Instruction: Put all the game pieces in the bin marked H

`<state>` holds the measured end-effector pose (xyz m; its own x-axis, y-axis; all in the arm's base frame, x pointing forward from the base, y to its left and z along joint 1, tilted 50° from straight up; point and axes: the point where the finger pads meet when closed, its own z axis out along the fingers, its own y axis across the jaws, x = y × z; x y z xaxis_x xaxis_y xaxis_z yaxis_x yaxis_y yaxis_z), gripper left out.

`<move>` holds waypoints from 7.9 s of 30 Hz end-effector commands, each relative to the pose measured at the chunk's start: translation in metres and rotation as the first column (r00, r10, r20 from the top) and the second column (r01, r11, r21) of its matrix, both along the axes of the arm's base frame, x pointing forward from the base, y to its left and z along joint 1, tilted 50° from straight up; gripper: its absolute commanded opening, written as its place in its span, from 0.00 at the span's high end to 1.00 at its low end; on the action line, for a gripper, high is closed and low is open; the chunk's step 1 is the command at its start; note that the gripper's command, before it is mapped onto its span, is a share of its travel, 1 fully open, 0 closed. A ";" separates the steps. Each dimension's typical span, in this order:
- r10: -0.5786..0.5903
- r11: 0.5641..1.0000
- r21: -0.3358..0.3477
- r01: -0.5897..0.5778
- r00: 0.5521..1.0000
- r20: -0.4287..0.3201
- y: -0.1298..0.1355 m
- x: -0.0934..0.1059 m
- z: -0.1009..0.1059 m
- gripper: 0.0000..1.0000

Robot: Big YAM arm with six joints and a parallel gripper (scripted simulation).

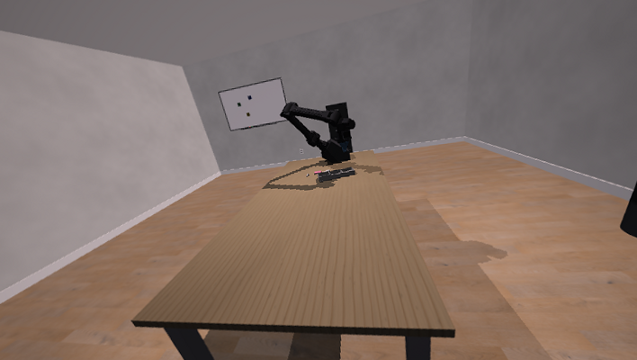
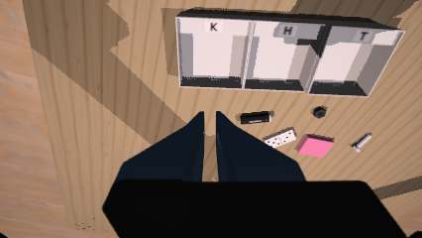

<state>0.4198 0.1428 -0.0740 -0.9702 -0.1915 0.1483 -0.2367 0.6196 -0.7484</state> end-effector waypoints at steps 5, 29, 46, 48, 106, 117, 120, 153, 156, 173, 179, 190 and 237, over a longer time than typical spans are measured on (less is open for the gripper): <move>0.000 1.000 0.021 -0.001 0.998 0.070 0.060 0.015 0.038 0.92; -0.327 0.944 0.081 0.321 0.868 0.374 -0.062 -0.045 0.054 0.61; -0.547 0.816 0.250 0.521 0.559 0.623 -0.172 -0.108 0.064 0.61; -0.568 0.798 0.284 0.532 0.506 0.649 -0.178 -0.113 0.065 0.61; -0.568 0.798 0.279 0.534 0.510 0.646 -0.219 -0.111 0.021 0.61; -0.563 0.804 0.288 0.520 0.509 0.651 -0.215 -0.109 0.026 0.61; -0.564 0.803 0.290 0.521 0.507 0.652 -0.215 -0.110 0.027 0.61; -0.564 0.803 0.288 0.522 0.507 0.652 -0.222 -0.104 0.017 0.80; -0.564 0.803 0.288 0.522 0.507 0.652 -0.222 -0.104 0.017 0.80; -0.562 0.807 0.305 0.506 0.497 0.662 -0.212 -0.095 0.025 0.80; -0.564 0.806 0.308 0.506 0.496 0.660 -0.201 -0.095 0.034 0.80; -0.568 0.804 0.315 0.505 0.493 0.659 -0.170 -0.096 0.059 0.80; -0.679 0.615 0.523 0.590 0.059 0.732 -0.110 0.032 0.007 0.80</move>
<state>0.4201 0.0098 -0.0778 -0.4227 0.5857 -0.6916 0.9059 0.2950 -0.3038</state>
